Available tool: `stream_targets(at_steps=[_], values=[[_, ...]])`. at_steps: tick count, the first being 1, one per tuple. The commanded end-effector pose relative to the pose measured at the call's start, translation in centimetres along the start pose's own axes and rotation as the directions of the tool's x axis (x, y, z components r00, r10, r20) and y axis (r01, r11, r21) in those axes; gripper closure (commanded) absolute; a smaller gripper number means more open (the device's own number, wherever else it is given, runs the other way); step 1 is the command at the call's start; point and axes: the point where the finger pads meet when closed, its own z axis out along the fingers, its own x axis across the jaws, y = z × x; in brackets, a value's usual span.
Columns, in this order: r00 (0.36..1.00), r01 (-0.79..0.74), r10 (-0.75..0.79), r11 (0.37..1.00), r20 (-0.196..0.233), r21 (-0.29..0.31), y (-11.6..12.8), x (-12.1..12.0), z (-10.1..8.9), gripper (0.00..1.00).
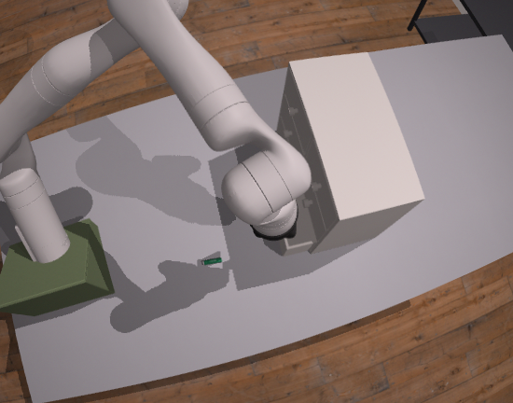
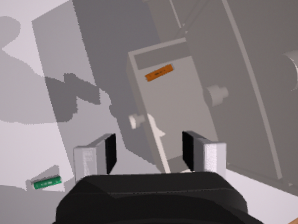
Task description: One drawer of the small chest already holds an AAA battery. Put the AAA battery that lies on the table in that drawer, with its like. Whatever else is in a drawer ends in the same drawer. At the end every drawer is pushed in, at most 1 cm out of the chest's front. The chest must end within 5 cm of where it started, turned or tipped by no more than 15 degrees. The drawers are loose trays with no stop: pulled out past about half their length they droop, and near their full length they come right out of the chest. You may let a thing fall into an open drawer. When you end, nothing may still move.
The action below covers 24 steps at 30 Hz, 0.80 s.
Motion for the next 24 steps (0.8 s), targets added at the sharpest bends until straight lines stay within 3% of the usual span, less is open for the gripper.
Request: stream_targets(at_steps=[1,24], values=[[1.000,-0.026,0.026,1.000,-0.001,-0.002,-0.1,0.1,0.2,0.00],[0.971,-0.240,0.240,0.971,-0.020,-0.007,-0.3,0.9,1.3,0.00]])
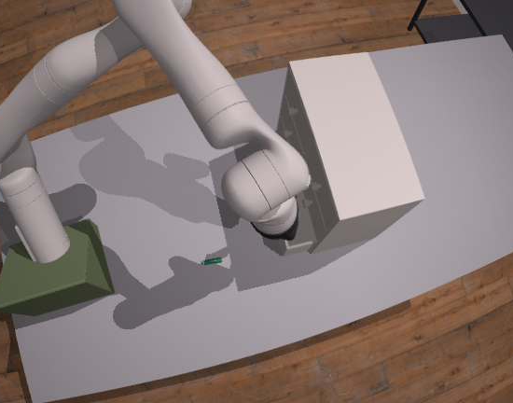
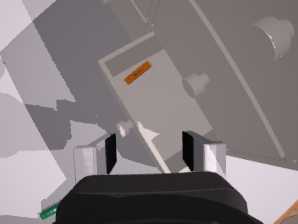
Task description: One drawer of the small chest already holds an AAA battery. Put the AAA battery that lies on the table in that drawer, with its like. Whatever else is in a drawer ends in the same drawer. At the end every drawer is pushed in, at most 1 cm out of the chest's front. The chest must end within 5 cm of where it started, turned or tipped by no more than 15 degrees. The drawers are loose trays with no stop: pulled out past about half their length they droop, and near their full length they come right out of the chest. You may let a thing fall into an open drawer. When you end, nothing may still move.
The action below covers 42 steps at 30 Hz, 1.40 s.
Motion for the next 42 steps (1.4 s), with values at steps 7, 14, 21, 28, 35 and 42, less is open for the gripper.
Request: stream_targets(at_steps=[7,14,21,28,35,42], values=[[0.999,-0.040,0.040,0.999,-0.004,-0.002,-0.14,0.13,0.21,0.00],[0.998,-0.064,0.064,0.998,-0.005,-0.003,-0.18,0.22,0.34,0.00],[0.997,-0.080,0.080,0.997,-0.007,-0.003,-0.21,0.27,0.42,0.00],[0.996,-0.085,0.085,0.996,-0.007,-0.003,-0.22,0.29,0.45,0.00],[0.996,-0.087,0.087,0.996,-0.007,-0.003,-0.22,0.30,0.46,0.00],[0.996,-0.087,0.087,0.996,-0.007,-0.003,-0.22,0.30,0.46,0.00]])
